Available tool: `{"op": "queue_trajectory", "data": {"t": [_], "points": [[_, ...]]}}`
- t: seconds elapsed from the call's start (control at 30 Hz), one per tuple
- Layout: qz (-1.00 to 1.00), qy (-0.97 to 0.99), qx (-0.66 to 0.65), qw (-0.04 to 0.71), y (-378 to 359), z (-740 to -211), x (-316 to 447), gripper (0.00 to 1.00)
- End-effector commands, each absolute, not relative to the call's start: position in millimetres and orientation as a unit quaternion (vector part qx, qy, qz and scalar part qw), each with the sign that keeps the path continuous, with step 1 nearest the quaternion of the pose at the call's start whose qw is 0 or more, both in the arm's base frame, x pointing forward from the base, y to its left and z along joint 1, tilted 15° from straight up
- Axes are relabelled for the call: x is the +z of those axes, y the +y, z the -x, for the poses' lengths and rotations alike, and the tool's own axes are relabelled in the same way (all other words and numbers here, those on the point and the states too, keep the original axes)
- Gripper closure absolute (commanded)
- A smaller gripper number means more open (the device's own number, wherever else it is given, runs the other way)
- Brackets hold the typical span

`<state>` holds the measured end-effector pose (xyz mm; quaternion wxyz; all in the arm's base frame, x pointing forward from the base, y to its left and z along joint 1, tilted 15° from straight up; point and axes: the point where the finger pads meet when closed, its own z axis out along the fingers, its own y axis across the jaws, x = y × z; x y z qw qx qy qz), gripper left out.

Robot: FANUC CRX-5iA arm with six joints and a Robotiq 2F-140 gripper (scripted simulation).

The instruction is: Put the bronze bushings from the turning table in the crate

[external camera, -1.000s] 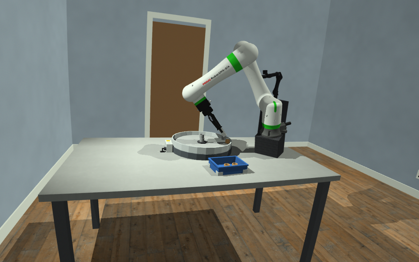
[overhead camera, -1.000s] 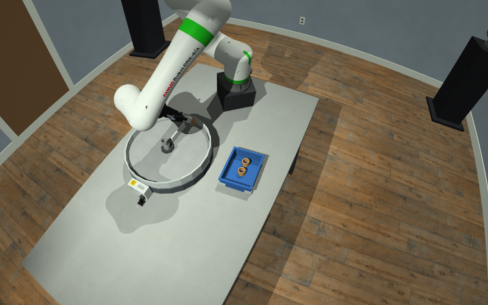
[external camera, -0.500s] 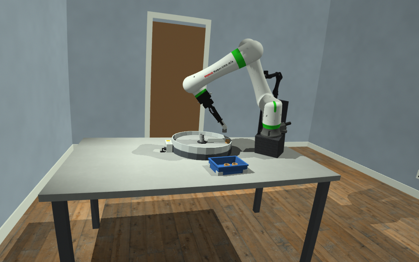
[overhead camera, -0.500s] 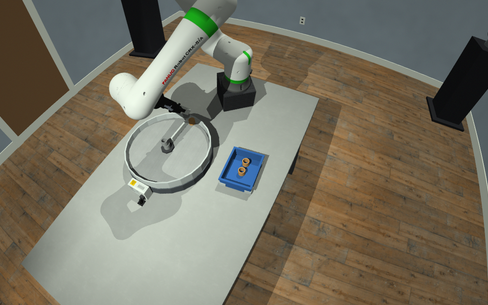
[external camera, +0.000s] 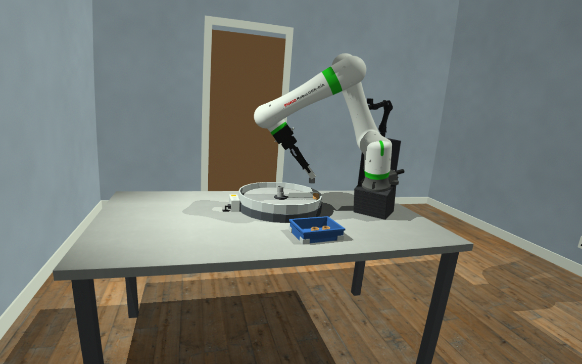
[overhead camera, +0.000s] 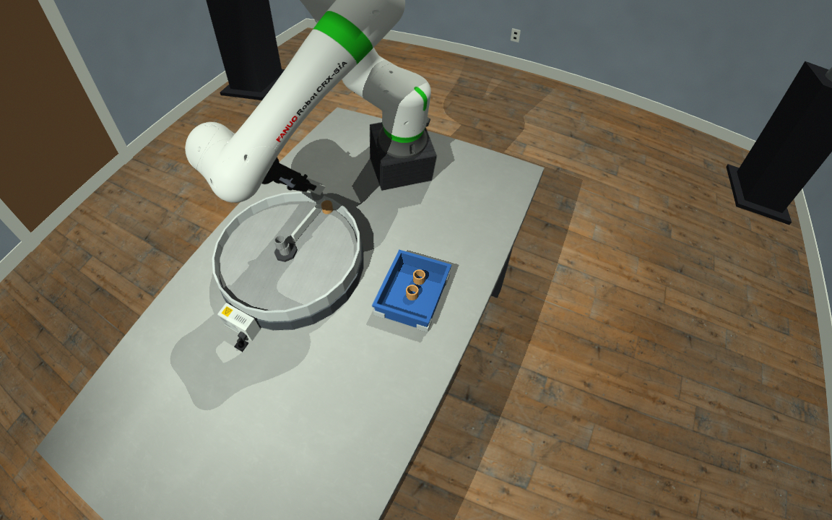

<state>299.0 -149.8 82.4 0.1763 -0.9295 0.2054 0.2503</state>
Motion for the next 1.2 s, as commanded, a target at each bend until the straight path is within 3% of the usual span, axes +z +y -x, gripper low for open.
{"op": "queue_trajectory", "data": {"t": [0.0, 0.9, 1.17], "points": [[0.930, 0.205, 0.250, 0.176, -150, -299, 83, 1.00], [0.930, 0.205, 0.250, 0.176, -150, -300, 83, 1.00], [0.930, 0.205, 0.250, 0.176, -165, -352, 92, 1.00]]}}
